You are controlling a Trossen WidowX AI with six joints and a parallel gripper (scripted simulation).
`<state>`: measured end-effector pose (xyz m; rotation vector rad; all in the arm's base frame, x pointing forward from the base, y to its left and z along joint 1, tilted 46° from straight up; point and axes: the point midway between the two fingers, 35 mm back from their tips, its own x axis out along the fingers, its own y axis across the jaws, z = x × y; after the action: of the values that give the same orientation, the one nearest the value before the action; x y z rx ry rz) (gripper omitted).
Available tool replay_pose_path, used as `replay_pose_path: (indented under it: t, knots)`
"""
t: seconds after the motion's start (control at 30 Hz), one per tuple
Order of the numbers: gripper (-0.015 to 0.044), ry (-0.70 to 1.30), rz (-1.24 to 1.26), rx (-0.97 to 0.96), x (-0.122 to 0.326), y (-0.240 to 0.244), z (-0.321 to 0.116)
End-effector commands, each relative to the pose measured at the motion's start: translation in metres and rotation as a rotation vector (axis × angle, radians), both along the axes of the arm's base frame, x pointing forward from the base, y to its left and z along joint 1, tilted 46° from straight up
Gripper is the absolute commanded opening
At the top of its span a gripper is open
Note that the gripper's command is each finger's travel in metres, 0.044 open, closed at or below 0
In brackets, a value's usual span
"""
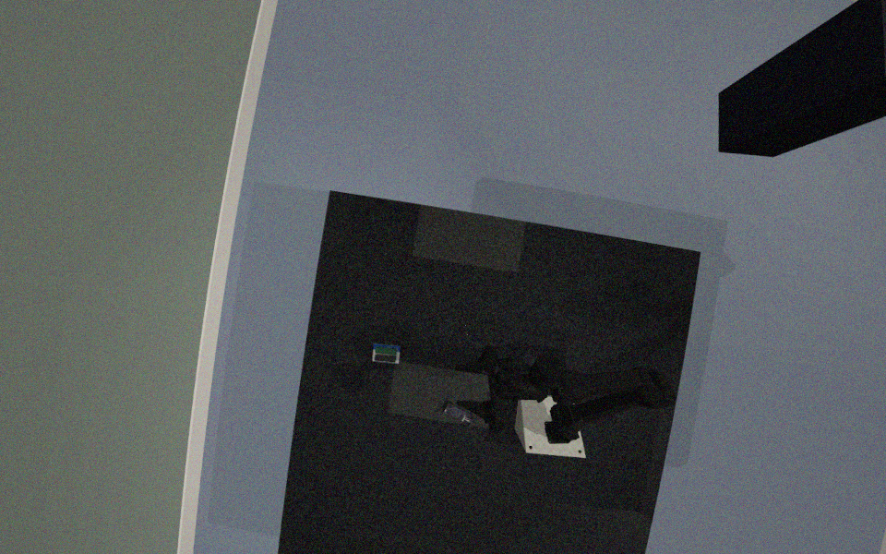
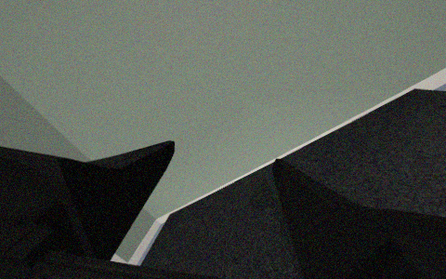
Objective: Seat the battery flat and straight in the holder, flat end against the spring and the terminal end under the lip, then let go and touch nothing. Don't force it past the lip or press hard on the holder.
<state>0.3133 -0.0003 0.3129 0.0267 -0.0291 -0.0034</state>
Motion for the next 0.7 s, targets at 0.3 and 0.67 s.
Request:
replay_pose_path:
  t: [0.3,0.67]
  knots:
    - [0.0137,0.721,-0.428,0.342,-0.047,-0.025,-0.144]
    - [0.0,1.082,-1.044,0.2,-0.166,-0.067,-0.169]
